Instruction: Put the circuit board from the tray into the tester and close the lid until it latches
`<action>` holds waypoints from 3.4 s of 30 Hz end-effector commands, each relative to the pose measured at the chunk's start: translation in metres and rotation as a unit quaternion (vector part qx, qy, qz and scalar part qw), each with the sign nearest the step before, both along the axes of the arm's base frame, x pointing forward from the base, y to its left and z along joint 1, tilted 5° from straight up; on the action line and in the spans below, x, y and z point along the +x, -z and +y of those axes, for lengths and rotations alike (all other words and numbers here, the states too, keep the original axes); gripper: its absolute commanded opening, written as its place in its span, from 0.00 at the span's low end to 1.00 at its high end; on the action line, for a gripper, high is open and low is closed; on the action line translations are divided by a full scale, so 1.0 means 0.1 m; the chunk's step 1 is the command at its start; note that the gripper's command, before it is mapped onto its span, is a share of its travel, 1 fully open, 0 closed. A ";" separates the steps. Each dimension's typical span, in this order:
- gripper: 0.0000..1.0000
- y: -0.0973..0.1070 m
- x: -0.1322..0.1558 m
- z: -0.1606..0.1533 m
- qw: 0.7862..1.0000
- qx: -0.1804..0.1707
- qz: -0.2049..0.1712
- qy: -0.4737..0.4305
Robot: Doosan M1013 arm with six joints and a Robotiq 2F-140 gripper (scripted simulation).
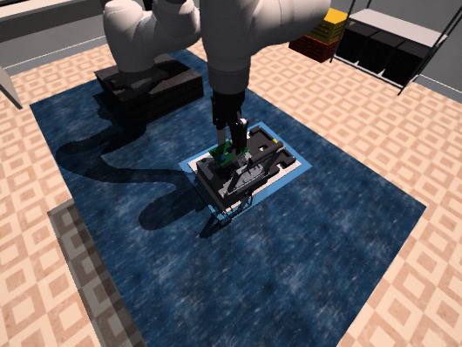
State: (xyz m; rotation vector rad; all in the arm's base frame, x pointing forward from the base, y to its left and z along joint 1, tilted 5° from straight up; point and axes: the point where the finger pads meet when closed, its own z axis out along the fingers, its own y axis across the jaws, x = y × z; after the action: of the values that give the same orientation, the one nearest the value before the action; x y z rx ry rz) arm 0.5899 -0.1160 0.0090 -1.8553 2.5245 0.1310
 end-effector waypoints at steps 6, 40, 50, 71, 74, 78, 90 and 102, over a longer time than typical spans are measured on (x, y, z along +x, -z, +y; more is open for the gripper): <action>0.46 0.00 0.00 0.00 1.000 0.000 0.000 0.000; 0.46 0.02 0.00 0.00 1.000 0.000 0.000 0.000; 0.46 0.15 -0.01 0.01 1.000 0.000 0.000 0.000; 0.46 0.42 -0.02 0.03 1.000 0.000 0.000 0.000; 0.46 0.44 -0.02 0.03 1.000 0.000 0.000 0.000; 0.46 0.46 -0.02 0.03 1.000 0.000 0.000 0.000; 0.46 0.46 -0.02 0.03 1.000 0.000 0.000 0.000; 0.46 0.46 -0.02 0.03 1.000 0.000 0.000 0.000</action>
State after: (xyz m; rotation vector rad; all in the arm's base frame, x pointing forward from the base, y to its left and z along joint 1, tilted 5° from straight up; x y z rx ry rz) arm 0.5878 -0.1127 -0.0368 -1.8553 2.5246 0.1310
